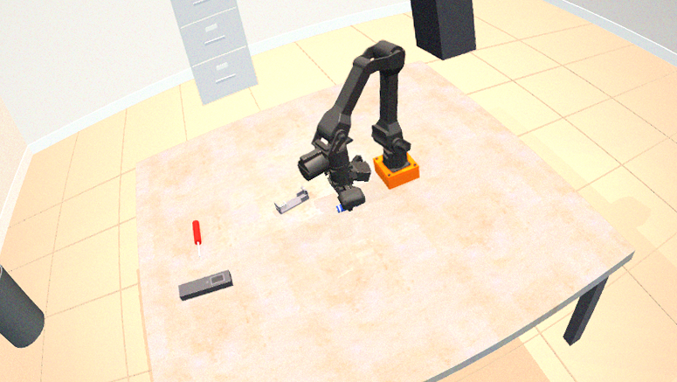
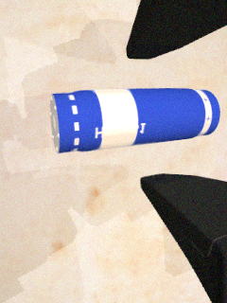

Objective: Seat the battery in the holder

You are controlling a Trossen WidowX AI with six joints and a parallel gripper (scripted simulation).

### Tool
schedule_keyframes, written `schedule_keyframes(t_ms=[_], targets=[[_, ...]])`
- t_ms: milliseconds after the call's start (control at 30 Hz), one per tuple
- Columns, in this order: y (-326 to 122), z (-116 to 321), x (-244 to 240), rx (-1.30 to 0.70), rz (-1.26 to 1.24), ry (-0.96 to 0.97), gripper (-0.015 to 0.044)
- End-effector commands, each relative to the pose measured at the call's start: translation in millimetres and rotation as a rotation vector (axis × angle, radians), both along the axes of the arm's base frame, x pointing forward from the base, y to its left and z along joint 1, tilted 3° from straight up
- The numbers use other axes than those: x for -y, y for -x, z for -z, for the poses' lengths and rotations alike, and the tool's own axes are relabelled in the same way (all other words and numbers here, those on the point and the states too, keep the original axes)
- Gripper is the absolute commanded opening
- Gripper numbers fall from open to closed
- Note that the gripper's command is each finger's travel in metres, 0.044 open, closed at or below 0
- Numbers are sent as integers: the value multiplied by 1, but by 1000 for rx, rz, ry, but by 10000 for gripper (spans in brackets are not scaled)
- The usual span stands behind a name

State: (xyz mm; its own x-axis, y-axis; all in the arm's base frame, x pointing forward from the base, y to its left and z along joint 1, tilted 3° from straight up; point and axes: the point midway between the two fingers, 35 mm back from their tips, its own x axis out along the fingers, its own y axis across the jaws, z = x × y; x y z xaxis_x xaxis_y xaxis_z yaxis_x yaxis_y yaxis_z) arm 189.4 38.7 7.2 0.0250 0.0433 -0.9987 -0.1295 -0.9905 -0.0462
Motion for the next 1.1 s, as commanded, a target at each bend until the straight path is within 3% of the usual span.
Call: schedule_keyframes(t_ms=[0,100,267,400,667,867,1067], targets=[[1,7,-1,-2,0,-4,230],[1,9,-1,-2,0,-4,230],[1,9,-1,-2,0,-4,99],[1,9,-1,-2,0,-4,72],[0,8,0,5,34,-5,68],[1,-36,1,-1,4,-4,68],[2,-41,2,-2,10,-4,68]])
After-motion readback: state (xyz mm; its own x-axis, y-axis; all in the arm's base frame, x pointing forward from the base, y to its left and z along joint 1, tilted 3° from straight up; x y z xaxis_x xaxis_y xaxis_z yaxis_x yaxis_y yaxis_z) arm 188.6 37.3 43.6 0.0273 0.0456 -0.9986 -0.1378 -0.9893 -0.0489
